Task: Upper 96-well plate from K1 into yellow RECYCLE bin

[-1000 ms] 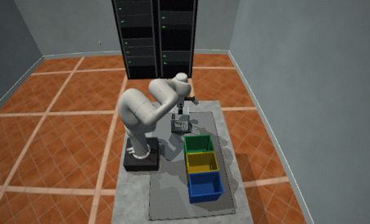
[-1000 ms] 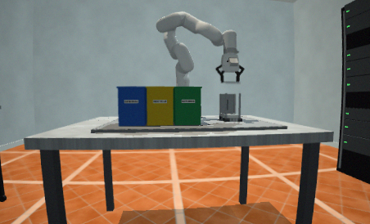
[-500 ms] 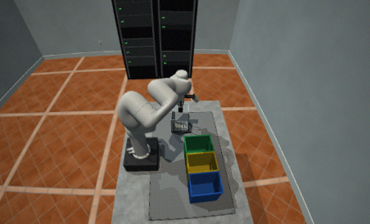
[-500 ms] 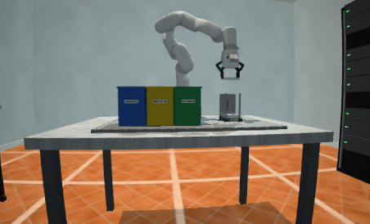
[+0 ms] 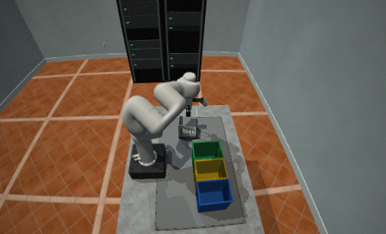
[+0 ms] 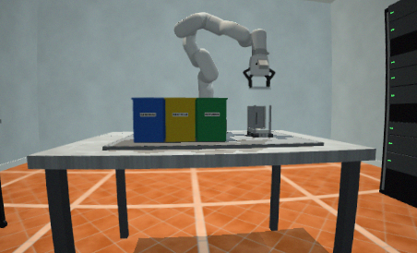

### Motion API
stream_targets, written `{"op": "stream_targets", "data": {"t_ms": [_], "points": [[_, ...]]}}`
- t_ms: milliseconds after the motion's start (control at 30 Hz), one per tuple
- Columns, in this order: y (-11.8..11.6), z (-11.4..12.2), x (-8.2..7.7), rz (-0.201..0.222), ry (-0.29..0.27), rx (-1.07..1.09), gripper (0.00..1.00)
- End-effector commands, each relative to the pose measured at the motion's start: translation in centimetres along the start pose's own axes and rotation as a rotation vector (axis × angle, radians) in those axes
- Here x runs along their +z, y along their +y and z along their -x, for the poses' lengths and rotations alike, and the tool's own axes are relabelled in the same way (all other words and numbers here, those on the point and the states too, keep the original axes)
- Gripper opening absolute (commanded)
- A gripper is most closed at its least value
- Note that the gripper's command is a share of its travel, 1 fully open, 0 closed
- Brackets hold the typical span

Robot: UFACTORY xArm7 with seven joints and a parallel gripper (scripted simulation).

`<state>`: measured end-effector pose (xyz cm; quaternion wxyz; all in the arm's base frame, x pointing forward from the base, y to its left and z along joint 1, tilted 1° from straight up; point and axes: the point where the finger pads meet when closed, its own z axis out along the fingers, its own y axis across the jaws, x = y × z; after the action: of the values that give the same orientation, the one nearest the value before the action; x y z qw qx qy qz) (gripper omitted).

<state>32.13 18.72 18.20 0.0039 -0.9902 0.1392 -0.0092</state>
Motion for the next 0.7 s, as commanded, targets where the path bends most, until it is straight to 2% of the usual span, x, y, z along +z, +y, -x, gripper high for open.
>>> {"op": "stream_targets", "data": {"t_ms": [0, 667], "points": [[0.5, -0.3, -0.1, -0.003, 0.002, -0.067, 0.0], [6.2, -2.3, 0.2, -0.002, 0.003, -0.097, 0.0]]}}
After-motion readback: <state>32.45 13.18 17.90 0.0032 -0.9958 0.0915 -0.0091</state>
